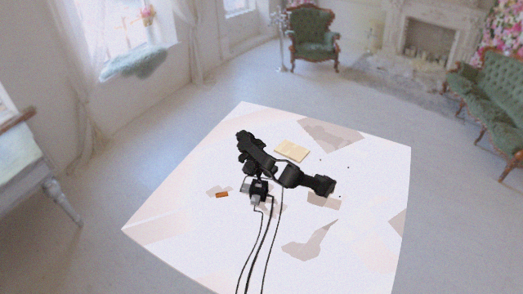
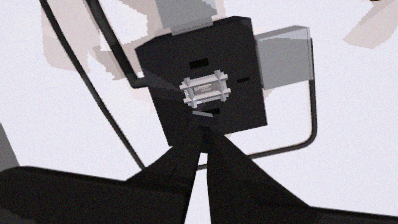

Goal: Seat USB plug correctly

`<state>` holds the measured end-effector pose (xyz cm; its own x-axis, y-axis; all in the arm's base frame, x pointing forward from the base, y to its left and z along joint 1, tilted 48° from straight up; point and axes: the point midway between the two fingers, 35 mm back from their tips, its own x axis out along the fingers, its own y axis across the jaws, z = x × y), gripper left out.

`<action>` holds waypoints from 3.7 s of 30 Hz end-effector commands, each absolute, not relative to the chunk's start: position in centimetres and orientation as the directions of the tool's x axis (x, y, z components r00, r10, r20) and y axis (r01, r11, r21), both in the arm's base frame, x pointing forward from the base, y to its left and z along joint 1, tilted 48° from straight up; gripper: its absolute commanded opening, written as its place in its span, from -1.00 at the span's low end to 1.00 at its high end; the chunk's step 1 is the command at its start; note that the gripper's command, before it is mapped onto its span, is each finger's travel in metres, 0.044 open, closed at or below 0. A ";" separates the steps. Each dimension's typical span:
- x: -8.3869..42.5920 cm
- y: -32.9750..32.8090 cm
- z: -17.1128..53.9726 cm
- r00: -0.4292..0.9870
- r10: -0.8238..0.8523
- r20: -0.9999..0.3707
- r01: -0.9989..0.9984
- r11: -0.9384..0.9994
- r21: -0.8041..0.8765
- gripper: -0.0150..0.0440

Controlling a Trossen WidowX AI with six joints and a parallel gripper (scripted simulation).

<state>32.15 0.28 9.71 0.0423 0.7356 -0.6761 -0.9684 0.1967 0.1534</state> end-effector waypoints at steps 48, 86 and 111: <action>32.2 0.6 9.7 0.042 0.739 -0.672 -0.991 -0.055 -0.122 -0.49; 32.2 1.1 9.5 0.041 0.745 -0.666 -0.988 -0.069 -0.138 -0.49; 32.3 1.4 9.5 0.040 0.748 -0.662 -0.986 -0.079 -0.149 -0.49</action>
